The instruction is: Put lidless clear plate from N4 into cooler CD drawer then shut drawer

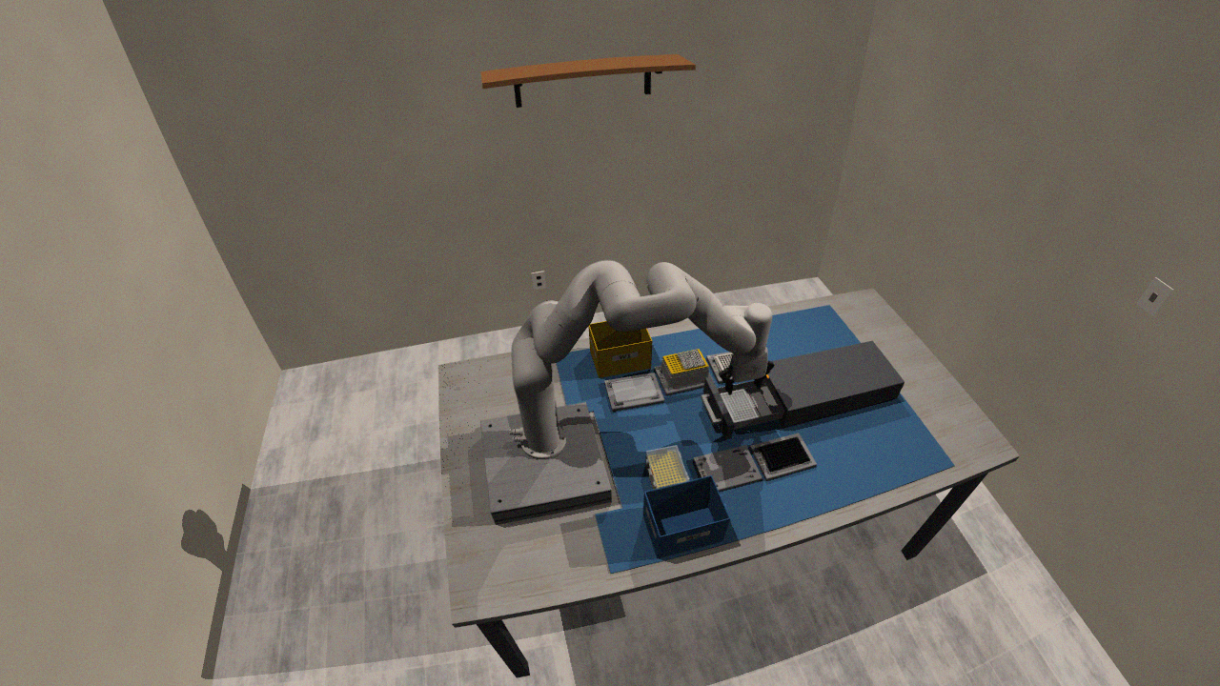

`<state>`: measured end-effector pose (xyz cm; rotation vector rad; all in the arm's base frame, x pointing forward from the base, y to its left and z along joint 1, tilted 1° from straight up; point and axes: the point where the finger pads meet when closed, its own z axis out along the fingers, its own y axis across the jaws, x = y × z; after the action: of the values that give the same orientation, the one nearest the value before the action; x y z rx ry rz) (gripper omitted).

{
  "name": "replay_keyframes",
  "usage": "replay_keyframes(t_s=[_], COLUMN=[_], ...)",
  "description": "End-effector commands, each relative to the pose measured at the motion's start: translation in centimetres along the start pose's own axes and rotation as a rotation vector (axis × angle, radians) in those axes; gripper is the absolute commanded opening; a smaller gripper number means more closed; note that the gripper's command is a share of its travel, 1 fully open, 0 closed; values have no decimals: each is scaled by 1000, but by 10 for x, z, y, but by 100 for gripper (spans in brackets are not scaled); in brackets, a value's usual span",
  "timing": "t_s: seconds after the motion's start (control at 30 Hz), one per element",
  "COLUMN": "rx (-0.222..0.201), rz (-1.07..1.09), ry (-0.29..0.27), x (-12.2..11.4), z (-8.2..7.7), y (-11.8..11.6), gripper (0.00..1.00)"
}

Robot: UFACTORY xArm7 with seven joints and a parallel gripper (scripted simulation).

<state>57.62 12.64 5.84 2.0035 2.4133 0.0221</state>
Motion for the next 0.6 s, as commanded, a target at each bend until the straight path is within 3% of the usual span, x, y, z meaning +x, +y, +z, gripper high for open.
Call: replay_keyframes(t_s=[0.0, 0.57], rx=[-4, -4], rz=[0, 0], ry=[0, 0], x=[0, 0], z=[-9, -34], y=[1, 1], gripper=[100, 100])
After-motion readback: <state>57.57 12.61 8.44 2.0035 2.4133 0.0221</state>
